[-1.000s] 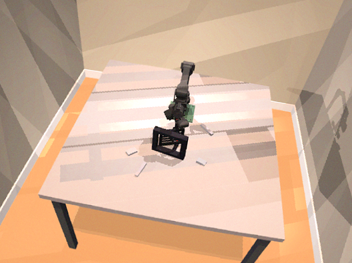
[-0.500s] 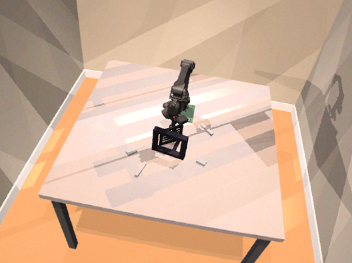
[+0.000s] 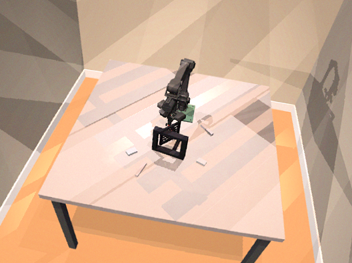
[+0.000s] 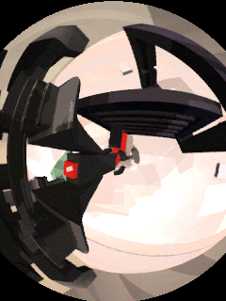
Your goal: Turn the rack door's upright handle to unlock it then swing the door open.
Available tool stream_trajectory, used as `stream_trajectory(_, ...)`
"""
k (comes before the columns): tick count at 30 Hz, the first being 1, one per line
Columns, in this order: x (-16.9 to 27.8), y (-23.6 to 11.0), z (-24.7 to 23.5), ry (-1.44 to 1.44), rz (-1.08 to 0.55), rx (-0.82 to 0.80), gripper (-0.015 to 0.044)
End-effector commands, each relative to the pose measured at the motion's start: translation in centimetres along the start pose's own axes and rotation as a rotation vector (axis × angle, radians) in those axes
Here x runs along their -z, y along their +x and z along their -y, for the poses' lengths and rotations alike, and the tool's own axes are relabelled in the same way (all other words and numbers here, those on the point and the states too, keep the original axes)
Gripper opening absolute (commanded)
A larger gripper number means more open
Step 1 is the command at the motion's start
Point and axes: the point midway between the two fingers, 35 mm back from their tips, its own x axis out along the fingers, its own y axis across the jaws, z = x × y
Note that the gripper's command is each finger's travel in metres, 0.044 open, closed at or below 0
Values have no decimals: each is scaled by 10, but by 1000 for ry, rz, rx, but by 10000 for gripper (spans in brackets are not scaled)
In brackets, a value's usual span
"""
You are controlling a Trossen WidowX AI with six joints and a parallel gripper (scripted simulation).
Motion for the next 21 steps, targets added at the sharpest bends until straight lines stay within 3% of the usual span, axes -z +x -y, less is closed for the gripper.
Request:
stream_trajectory(1,-2,1,6,-70,8,-2,12)
stream_trajectory(21,-18,1,38,-355,9,2,12)
